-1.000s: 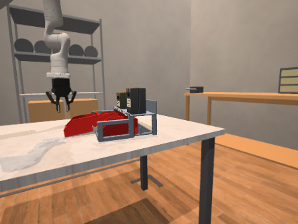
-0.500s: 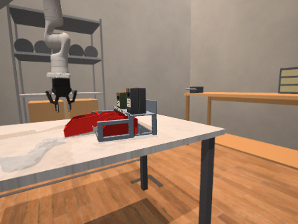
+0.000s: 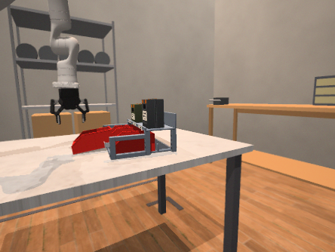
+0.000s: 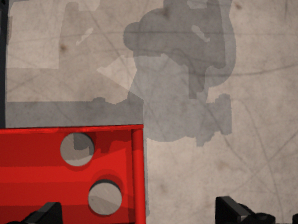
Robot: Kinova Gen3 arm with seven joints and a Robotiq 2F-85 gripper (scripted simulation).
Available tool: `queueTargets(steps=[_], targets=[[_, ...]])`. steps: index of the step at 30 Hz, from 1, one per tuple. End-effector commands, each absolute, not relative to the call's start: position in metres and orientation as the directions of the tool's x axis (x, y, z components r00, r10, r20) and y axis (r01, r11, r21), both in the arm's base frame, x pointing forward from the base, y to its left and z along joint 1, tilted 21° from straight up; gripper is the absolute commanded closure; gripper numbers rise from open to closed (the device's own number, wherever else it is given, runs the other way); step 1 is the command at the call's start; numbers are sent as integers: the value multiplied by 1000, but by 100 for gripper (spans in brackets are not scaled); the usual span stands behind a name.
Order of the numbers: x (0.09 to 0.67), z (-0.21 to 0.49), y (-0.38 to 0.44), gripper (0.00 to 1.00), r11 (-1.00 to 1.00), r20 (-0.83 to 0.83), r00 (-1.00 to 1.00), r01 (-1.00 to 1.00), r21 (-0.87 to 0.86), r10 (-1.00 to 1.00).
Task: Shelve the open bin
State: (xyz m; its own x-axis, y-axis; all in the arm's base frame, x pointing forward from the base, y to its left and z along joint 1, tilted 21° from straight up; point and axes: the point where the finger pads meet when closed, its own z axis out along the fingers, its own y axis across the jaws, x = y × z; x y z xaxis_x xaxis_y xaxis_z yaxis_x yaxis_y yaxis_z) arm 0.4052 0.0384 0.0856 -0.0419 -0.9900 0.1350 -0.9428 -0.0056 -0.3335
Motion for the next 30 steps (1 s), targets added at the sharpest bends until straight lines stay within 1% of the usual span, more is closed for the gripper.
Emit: queueTargets(steps=[1,3,15,16,20,30], targets=[[414,55,34,0,-15,136,-43,-917,-399,-990],[420,35,31,0,-20,136,-45,-896,-444,-990],[420,35,31,0,-20,136,-45,-896,-444,-990],[423,33,24,0,6,149,-63,-937,-350,-987],[428,6,30,0,-20,136,-45,-896,-444,-990],[428,6,30,0,-20,136,-45,-896,-444,-990]])
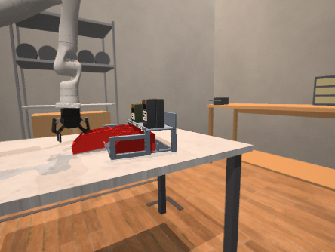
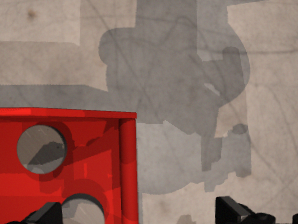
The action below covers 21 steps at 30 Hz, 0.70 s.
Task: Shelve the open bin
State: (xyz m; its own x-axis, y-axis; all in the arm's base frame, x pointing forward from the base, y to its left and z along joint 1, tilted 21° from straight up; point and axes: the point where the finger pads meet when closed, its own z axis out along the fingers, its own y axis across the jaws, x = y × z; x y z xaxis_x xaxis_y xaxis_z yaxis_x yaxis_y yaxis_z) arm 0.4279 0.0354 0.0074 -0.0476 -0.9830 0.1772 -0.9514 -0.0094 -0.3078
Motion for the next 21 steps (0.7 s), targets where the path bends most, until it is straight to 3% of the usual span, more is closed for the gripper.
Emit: queueTargets(steps=[1,3,7,21], targets=[[428,6,30,0,-20,136,-45,-896,-444,-990],[428,9,35,0,-15,169,-45,-940,-340,-985],[424,15,26,0,-20,136,-45,-896,-444,-990],[425,18,33,0,-34,137,-29,-899,-438,-990]])
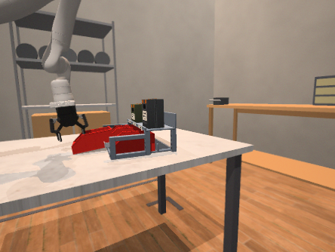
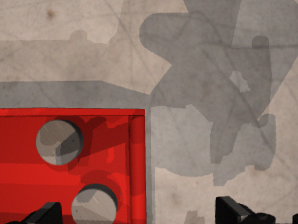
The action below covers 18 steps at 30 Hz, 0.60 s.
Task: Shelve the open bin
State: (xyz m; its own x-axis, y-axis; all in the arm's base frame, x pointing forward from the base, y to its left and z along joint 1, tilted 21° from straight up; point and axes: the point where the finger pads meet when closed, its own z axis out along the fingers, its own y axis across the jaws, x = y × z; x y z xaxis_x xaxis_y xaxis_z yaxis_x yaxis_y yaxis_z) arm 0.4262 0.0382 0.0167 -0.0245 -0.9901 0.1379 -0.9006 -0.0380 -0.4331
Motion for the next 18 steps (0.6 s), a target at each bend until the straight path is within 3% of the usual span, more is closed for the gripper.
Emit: queueTargets(steps=[1,18], targets=[[424,18,29,0,-29,137,-35,-898,-440,-990],[422,21,23,0,-20,136,-45,-897,-442,-990]])
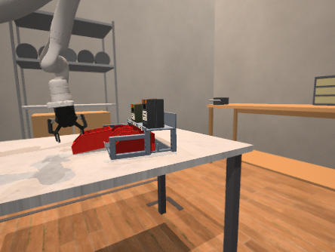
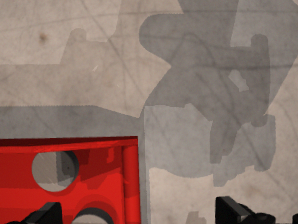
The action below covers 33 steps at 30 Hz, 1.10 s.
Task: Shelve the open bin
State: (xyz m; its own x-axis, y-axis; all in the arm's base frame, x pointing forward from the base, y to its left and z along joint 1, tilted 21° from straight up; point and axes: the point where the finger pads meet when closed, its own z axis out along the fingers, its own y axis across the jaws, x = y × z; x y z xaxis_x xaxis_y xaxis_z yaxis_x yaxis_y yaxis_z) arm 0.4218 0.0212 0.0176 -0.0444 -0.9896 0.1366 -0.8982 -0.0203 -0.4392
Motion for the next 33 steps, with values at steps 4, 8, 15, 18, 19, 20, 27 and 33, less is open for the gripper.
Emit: queueTargets(steps=[4,8,15,18,19,20,27,33], targets=[[423,23,24,0,-21,136,-45,-896,-444,-990],[423,23,24,0,-21,136,-45,-896,-444,-990],[423,23,25,0,-22,136,-43,-895,-445,-990],[423,24,27,0,-21,136,-44,-896,-444,-990],[422,24,27,0,-21,136,-45,-896,-444,-990],[422,24,27,0,-21,136,-45,-896,-444,-990],[422,24,27,0,-21,136,-45,-896,-444,-990],[422,24,27,0,-22,137,-43,-896,-444,-990]])
